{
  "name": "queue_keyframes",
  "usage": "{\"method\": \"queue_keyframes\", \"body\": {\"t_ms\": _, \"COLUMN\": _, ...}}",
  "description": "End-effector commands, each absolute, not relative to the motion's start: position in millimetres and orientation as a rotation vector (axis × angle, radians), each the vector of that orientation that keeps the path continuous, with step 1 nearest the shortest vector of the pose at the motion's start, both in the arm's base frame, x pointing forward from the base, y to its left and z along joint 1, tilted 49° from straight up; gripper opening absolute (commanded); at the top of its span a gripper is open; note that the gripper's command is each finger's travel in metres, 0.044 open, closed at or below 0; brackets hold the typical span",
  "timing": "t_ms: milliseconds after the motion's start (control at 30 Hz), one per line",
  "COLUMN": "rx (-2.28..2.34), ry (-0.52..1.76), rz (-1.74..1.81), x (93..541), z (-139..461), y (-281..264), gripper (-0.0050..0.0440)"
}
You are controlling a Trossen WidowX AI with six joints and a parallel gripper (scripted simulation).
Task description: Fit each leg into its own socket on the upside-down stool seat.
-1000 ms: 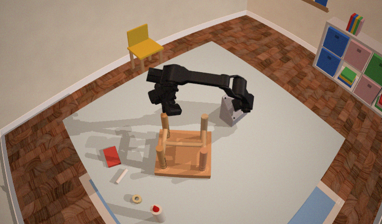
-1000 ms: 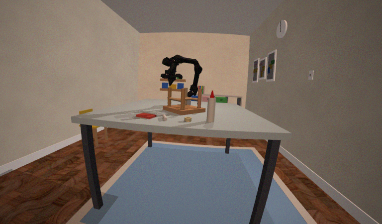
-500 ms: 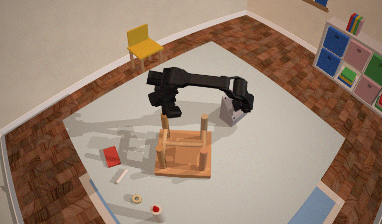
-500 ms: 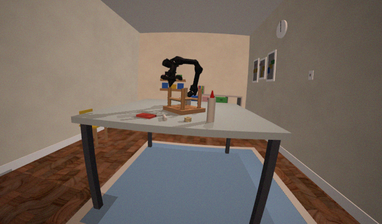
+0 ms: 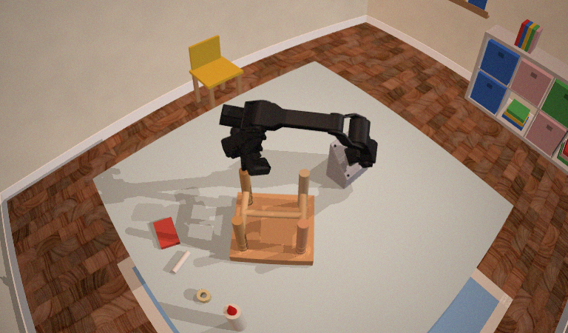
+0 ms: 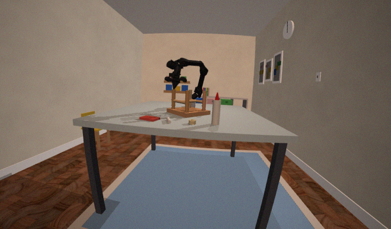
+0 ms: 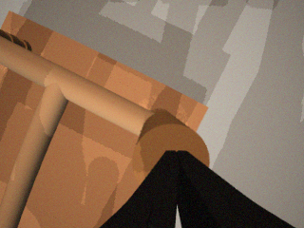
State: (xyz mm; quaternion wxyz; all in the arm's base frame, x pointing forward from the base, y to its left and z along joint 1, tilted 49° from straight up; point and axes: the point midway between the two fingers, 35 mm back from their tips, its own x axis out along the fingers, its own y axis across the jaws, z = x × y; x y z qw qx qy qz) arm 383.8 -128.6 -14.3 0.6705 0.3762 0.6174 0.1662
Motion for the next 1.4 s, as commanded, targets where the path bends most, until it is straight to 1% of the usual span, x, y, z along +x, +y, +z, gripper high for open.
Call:
{"method": "queue_keyframes", "body": {"t_ms": 0, "rx": 0.851, "ry": 1.418, "rz": 0.392, "x": 382.2, "z": -26.0, "y": -113.3, "gripper": 0.0}}
{"method": "queue_keyframes", "body": {"t_ms": 1367, "rx": 0.851, "ry": 1.418, "rz": 0.392, "x": 380.7, "z": -33.5, "y": -104.4, "gripper": 0.0}}
